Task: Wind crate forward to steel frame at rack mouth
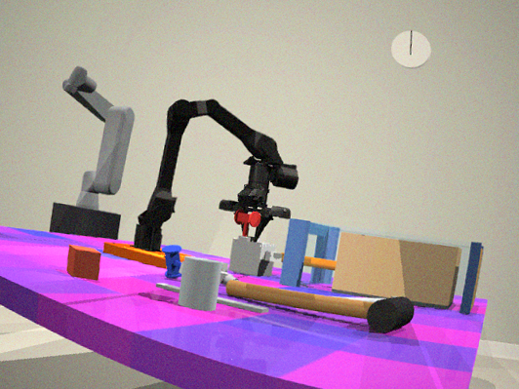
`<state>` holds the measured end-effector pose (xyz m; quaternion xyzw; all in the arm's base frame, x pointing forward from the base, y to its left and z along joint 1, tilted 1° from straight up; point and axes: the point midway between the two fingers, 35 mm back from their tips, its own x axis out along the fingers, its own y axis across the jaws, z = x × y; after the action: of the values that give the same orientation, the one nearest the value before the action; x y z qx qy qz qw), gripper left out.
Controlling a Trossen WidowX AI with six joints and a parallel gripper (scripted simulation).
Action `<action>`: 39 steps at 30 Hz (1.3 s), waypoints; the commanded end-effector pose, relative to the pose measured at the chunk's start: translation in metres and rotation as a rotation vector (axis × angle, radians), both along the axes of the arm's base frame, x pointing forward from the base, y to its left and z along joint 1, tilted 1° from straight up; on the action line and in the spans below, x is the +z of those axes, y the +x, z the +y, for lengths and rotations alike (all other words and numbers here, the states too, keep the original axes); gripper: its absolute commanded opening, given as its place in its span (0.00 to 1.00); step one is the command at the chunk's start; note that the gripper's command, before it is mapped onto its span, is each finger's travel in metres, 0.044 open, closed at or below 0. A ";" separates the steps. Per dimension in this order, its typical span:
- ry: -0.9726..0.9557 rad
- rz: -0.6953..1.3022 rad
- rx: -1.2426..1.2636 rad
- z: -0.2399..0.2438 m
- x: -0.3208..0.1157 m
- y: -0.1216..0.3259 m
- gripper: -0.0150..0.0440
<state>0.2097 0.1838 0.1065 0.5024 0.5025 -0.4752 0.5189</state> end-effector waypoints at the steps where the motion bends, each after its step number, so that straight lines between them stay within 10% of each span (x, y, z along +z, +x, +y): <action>1: -0.001 0.001 -0.002 0.000 0.002 -0.001 0.25; 39: -0.002 0.003 0.030 0.000 0.014 0.000 0.25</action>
<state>0.2088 0.1837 0.1206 0.4950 0.5084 -0.4711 0.5240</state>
